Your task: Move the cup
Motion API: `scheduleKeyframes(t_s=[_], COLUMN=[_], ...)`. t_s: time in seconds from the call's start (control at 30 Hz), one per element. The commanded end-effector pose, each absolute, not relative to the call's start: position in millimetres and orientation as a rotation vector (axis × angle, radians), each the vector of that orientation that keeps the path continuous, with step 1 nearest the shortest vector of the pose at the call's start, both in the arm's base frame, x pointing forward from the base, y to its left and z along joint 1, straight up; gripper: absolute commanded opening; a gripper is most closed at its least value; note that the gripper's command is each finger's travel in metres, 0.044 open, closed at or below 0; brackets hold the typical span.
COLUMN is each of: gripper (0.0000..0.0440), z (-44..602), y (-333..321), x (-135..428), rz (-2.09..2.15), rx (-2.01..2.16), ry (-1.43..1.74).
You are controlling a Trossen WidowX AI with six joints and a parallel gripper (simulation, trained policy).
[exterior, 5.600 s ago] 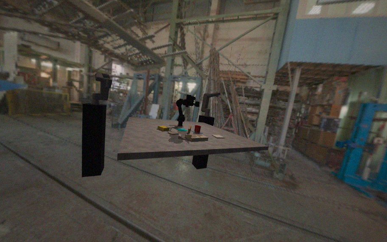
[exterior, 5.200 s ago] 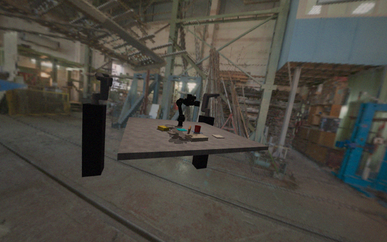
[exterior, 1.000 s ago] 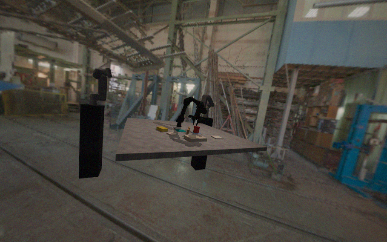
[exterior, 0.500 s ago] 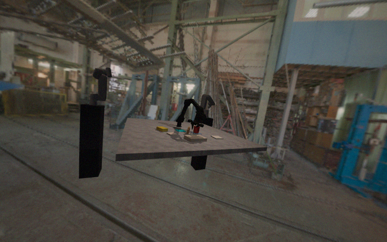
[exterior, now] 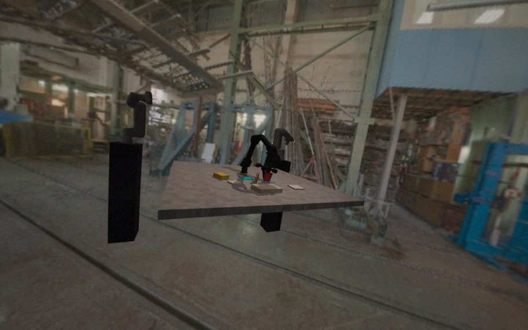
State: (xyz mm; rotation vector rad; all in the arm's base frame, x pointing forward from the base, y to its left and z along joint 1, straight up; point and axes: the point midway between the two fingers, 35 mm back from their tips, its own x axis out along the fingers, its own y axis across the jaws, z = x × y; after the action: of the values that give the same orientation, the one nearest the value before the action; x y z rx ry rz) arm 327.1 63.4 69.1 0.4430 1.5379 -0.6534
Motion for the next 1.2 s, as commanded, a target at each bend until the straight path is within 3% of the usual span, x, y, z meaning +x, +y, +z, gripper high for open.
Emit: scheduleKeyframes(t_s=[0.0,1.17], gripper=[0.0006,0.0000], z=[73.8,156.5], y=[61.1,-4.4], x=[324.5,318.5], rz=[-0.659,-0.769], rx=[0.443,0.714], ry=[1.539,1.338])
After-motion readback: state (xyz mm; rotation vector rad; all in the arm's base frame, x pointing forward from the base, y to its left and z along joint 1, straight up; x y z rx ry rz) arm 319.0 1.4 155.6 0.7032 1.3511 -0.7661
